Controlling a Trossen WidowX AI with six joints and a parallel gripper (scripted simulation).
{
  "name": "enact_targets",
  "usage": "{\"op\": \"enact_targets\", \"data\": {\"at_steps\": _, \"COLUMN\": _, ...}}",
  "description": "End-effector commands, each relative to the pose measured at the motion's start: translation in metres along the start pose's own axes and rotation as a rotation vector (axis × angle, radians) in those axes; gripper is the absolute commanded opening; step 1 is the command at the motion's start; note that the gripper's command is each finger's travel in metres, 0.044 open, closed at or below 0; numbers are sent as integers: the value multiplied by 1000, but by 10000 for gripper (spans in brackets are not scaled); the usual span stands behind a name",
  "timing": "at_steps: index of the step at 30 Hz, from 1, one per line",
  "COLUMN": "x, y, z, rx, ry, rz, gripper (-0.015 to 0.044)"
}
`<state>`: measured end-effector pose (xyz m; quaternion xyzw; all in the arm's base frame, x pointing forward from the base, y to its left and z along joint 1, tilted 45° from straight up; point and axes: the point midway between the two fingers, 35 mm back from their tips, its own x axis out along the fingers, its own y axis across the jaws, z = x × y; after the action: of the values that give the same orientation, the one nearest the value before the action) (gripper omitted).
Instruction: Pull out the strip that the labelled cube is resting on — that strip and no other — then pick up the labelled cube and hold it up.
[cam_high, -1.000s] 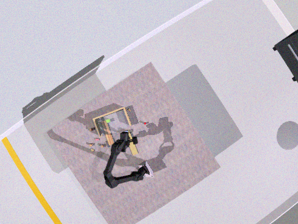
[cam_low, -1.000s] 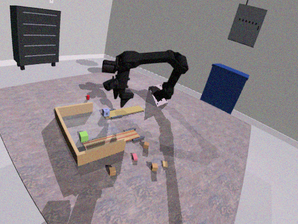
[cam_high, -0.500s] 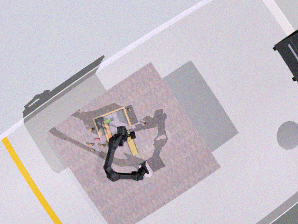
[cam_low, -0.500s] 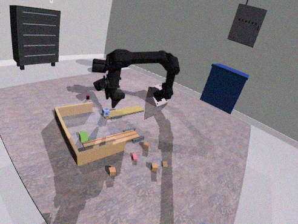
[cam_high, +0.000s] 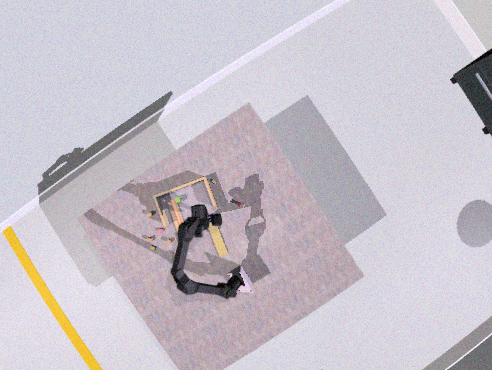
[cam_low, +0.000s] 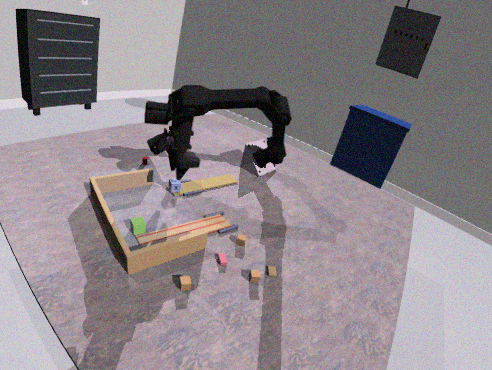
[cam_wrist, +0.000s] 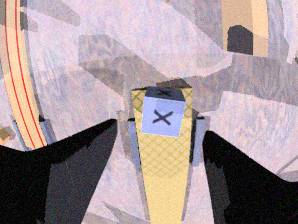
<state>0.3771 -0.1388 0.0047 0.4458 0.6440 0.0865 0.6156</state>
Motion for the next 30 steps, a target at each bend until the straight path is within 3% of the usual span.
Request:
{"op": "enact_targets", "data": {"at_steps": 1, "x": 10, "y": 0, "z": 0, "rx": 5, "ry": 6, "rz": 4, "gripper": 250}}
{"op": "enact_targets", "data": {"at_steps": 29, "x": 47, "y": 0, "z": -2, "rx": 5, "ry": 7, "rz": 7, "gripper": 250}}
{"op": "enact_targets", "data": {"at_steps": 30, "x": 44, "y": 0, "z": -1, "rx": 0, "ry": 5, "rz": 2, "gripper": 224}}
